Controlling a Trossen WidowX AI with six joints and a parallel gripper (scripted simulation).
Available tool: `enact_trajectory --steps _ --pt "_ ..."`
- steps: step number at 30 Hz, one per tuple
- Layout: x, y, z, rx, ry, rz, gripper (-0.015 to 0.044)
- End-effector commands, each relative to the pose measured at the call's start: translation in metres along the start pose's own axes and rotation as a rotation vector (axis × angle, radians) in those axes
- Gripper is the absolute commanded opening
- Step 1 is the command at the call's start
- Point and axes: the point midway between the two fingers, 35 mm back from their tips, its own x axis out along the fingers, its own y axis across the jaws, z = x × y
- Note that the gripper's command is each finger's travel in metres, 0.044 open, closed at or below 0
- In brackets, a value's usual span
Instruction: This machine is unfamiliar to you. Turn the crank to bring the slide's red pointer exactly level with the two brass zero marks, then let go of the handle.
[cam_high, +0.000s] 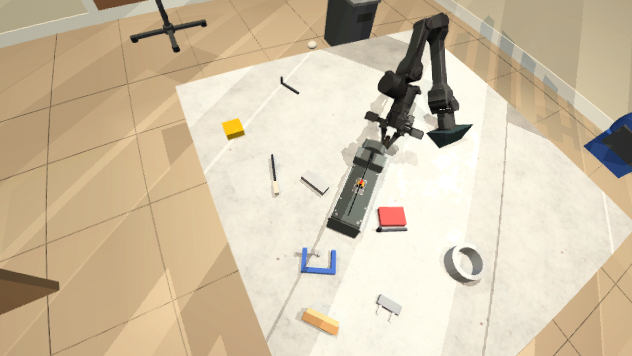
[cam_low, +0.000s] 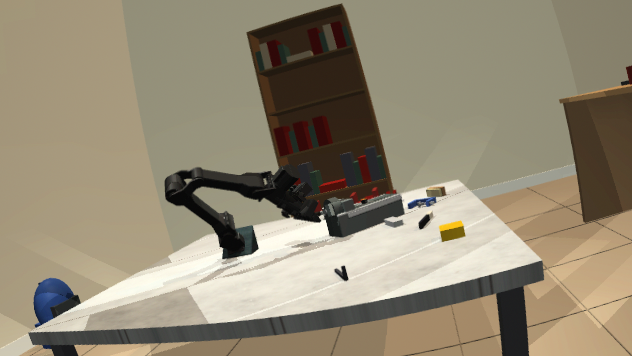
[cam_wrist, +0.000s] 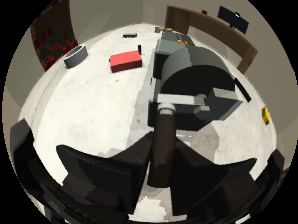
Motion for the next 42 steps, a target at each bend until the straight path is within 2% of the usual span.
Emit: enact_trajectory --steps 1,42 --pt "-0.007 0.002 0.007 -0.006 -0.007 0.005 0.0000" --pt "-0.026 -0.018 0.024 -0.006 -0.008 0.005 0.0000"
